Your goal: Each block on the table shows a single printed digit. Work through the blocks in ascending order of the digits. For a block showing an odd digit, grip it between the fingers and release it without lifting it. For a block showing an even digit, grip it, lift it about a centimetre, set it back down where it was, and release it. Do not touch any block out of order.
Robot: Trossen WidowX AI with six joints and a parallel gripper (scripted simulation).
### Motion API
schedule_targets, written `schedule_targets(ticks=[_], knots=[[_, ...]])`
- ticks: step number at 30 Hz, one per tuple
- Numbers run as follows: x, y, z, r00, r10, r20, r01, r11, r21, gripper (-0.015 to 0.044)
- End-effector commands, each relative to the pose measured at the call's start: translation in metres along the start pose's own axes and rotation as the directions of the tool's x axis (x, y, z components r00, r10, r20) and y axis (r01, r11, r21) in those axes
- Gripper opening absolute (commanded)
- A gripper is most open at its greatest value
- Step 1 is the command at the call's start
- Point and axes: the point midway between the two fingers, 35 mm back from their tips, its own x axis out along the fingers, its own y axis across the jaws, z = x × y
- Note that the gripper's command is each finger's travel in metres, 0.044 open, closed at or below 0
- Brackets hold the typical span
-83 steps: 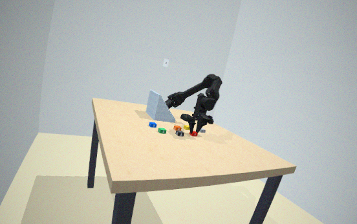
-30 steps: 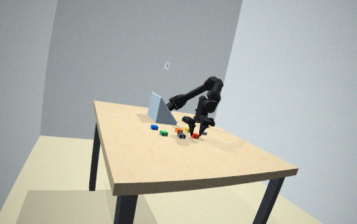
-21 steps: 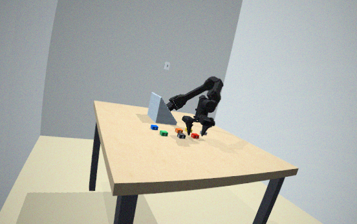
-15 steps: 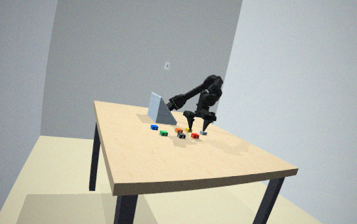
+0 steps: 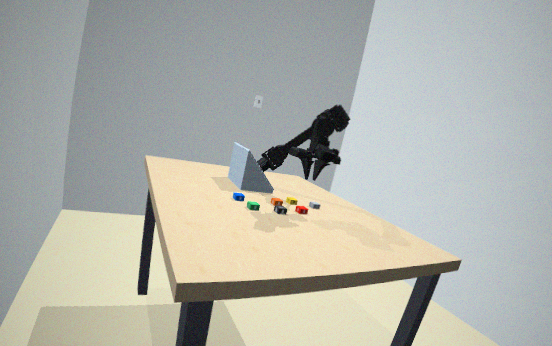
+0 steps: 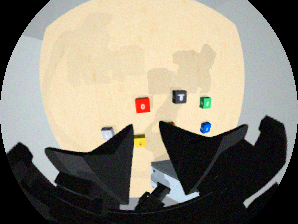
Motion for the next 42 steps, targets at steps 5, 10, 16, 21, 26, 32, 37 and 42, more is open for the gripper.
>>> schedule_targets(ticks=[5, 10, 16, 21, 26, 32, 37, 42], knots=[[-0.002, 0.001, -0.001, 1.000, -0.003, -0.008, 0.003, 1.000, -0.008, 0.0120], [-0.005, 0.042, -0.025, 1.000, -0.003, -0.009, 0.003, 1.000, -0.006, 0.0120], [-0.003, 0.094, -0.072, 1.000, 0.001, -0.011, -0.001, 1.000, -0.004, 0.0120], [-0.003, 0.096, -0.074, 1.000, 0.002, -0.011, -0.002, 1.000, -0.004, 0.0120], [0.045, 0.095, -0.071, 1.000, -0.002, -0.010, 0.002, 1.000, -0.005, 0.0251], [0.078, 0.097, -0.075, 1.000, 0.005, -0.009, -0.005, 1.000, -0.006, 0.0400], [0.082, 0.097, -0.074, 1.000, 0.005, -0.009, -0.005, 1.000, -0.006, 0.0400], [0.090, 0.097, -0.074, 1.000, 0.005, -0.009, -0.005, 1.000, -0.006, 0.0400]])
